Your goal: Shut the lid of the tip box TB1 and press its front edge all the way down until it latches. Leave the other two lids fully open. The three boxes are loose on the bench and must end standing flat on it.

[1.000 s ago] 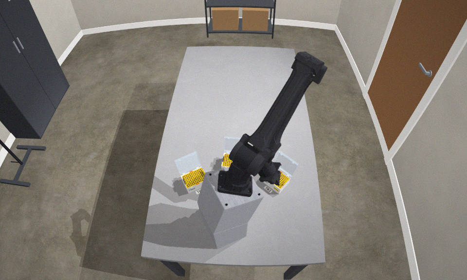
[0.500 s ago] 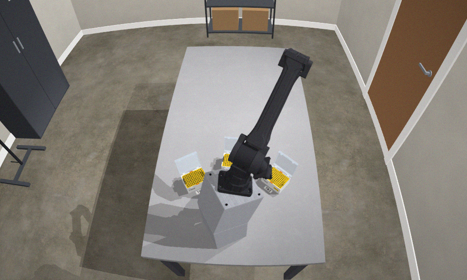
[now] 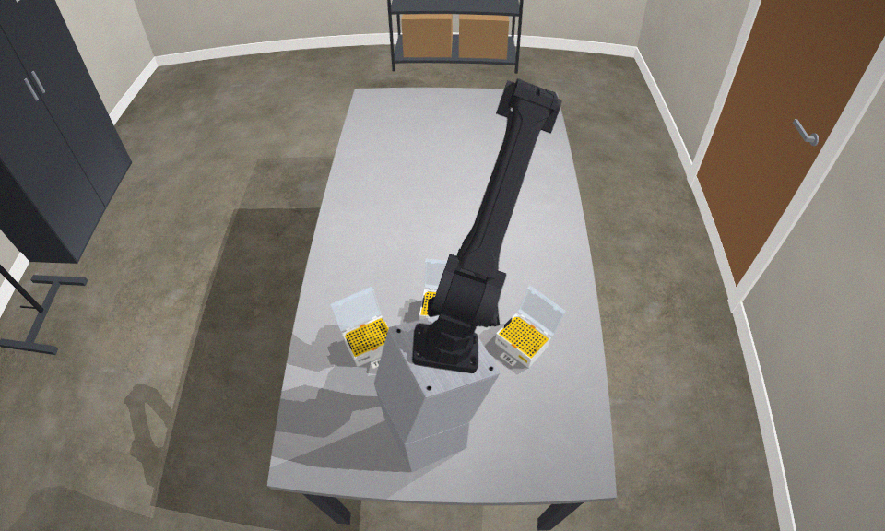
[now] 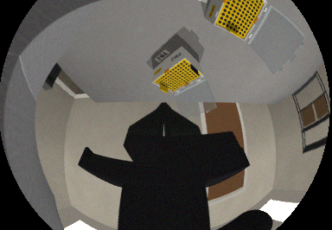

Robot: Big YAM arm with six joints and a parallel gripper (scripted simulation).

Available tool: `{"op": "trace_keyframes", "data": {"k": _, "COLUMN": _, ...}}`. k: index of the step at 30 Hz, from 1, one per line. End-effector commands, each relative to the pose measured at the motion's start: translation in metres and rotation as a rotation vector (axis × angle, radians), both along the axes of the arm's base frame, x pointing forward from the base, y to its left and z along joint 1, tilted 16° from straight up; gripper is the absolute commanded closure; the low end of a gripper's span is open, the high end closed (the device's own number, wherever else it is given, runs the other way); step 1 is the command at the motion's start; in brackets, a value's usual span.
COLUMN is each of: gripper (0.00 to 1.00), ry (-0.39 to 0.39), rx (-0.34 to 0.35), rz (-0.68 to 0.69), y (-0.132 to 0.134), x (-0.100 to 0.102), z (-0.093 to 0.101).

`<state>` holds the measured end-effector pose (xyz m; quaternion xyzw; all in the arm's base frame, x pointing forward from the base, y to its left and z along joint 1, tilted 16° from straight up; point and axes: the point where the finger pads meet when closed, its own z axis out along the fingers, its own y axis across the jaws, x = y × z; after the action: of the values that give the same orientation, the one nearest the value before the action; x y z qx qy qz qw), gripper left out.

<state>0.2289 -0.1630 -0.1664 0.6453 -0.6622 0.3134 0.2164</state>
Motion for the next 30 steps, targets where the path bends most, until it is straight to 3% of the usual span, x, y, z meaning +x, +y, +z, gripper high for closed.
{"op": "trace_keyframes", "data": {"k": 1, "gripper": 1.0, "ry": 0.062, "rx": -0.012, "rz": 0.094, "y": 0.017, "x": -0.013, "z": -0.002}}
{"op": "trace_keyframes", "data": {"k": 3, "gripper": 1.0, "ry": 0.079, "rx": -0.021, "rz": 0.158, "y": 0.026, "x": -0.01, "z": -0.003}}
{"op": "trace_keyframes", "data": {"k": 6, "gripper": 1.0, "ry": 0.026, "rx": -0.024, "rz": 0.146, "y": 0.037, "x": 0.019, "z": -0.004}}
{"op": "trace_keyframes", "data": {"k": 18, "gripper": 1.0, "ry": 0.019, "rx": -0.022, "rz": 0.148, "y": 0.083, "x": 0.041, "z": -0.01}}
{"op": "trace_keyframes", "data": {"k": 26, "gripper": 1.0, "ry": 0.031, "rx": -0.023, "rz": 0.136, "y": 0.079, "x": 0.034, "z": -0.01}}
{"op": "trace_keyframes", "data": {"k": 30, "gripper": 1.0, "ry": 0.047, "rx": -0.024, "rz": 0.137, "y": 0.07, "x": 0.035, "z": -0.037}}
